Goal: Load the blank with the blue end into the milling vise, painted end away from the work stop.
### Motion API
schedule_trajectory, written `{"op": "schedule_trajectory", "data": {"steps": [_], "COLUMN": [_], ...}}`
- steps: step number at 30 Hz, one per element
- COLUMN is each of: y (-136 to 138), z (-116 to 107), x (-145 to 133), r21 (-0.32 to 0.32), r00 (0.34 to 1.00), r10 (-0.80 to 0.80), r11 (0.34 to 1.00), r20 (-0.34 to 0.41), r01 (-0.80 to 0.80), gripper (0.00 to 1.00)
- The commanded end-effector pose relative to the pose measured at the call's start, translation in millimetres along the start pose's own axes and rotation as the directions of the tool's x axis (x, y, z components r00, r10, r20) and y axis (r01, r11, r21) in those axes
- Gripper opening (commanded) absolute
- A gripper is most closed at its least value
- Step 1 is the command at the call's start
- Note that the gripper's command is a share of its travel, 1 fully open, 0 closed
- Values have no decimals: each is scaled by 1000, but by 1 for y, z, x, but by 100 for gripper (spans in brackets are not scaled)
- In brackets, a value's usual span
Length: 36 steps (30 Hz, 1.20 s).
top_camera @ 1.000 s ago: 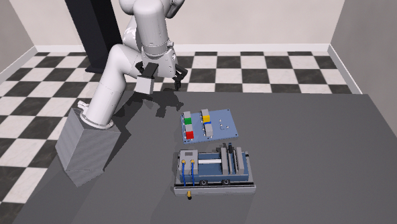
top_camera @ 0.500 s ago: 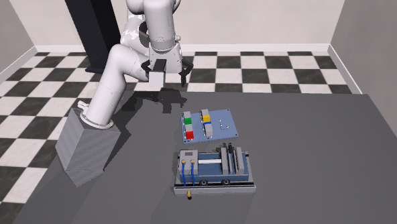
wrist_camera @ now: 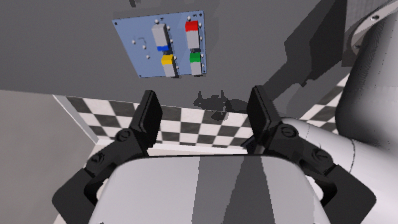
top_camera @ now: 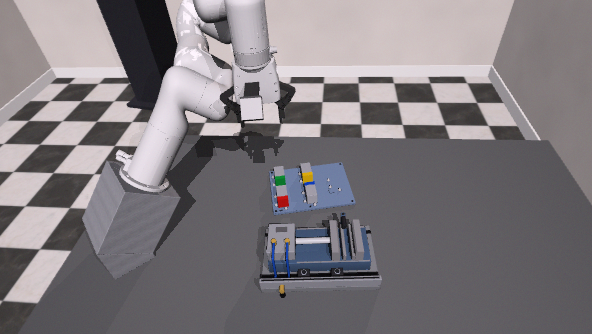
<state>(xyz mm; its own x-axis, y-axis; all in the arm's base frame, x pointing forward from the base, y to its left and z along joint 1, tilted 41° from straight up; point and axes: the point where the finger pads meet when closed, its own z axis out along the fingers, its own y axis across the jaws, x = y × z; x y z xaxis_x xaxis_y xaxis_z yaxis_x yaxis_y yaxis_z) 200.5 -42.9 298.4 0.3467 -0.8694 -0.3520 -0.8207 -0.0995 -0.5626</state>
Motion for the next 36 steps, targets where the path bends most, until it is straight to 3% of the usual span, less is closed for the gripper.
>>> {"op": "schedule_trajectory", "data": {"steps": [1, 7, 14, 24, 31, 36], "y": [-11, -28, -28, -61, -61, -75], "z": [5, 14, 14, 32, 32, 40], "x": [-13, -36, -36, -80, -80, -98], "r21": [0, 1, 1, 2, 2, 9], "r00": [1000, 1000, 1000, 1000, 1000, 1000], "r10": [-9, -23, -23, -23, -23, -26], "r11": [1000, 1000, 1000, 1000, 1000, 1000], "r20": [-6, -14, -14, -14, -14, -4], "r01": [9, 23, 23, 23, 23, 26], "gripper": [100, 100, 100, 100, 100, 100]}}
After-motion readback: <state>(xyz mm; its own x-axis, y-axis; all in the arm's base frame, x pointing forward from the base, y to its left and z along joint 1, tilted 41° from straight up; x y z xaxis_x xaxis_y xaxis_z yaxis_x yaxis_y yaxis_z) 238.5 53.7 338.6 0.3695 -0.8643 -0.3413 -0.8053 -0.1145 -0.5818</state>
